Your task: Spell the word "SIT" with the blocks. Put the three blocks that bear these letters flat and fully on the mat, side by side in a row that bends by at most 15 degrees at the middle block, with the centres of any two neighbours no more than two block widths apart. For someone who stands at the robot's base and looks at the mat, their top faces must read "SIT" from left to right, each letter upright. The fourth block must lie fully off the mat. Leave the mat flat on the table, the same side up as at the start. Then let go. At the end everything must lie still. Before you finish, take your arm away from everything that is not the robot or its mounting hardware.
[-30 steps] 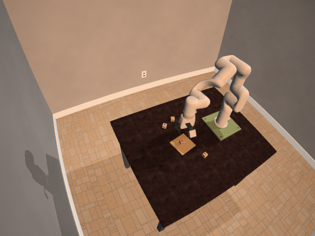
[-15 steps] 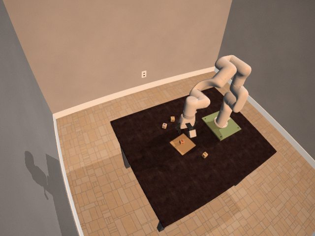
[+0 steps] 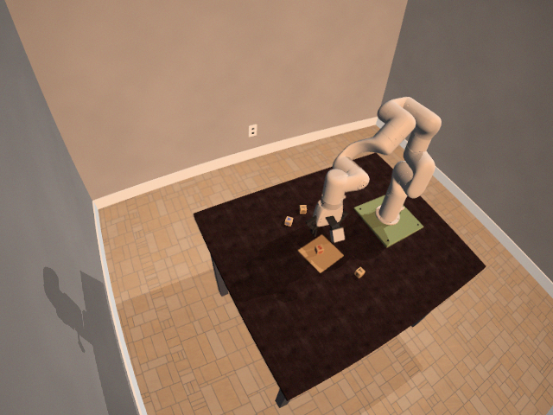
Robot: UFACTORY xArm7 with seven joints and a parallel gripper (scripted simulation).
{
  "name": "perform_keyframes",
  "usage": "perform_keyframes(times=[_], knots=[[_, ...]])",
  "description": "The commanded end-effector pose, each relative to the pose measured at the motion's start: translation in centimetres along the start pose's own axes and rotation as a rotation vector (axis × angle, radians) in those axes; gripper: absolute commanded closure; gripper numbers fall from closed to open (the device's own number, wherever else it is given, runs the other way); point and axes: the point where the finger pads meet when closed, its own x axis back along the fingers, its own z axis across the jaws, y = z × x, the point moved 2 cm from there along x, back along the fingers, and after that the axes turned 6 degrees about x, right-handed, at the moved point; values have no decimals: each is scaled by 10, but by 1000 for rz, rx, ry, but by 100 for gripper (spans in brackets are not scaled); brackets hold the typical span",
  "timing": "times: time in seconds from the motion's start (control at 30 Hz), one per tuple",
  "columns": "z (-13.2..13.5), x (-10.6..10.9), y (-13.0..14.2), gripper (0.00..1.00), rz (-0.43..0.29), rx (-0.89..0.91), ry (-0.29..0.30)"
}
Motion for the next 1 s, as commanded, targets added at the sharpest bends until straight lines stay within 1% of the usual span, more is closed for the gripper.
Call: perform_keyframes(times=[0.0, 0.7, 0.83, 0.9, 0.97], knots=[[1, 2, 0, 0, -12, 0, 3], [1, 1, 0, 0, -12, 3, 3], [1, 0, 0, 0, -13, 60, 3], [1, 0, 0, 0, -13, 60, 3], [1, -2, 0, 0, -14, 129, 3]])
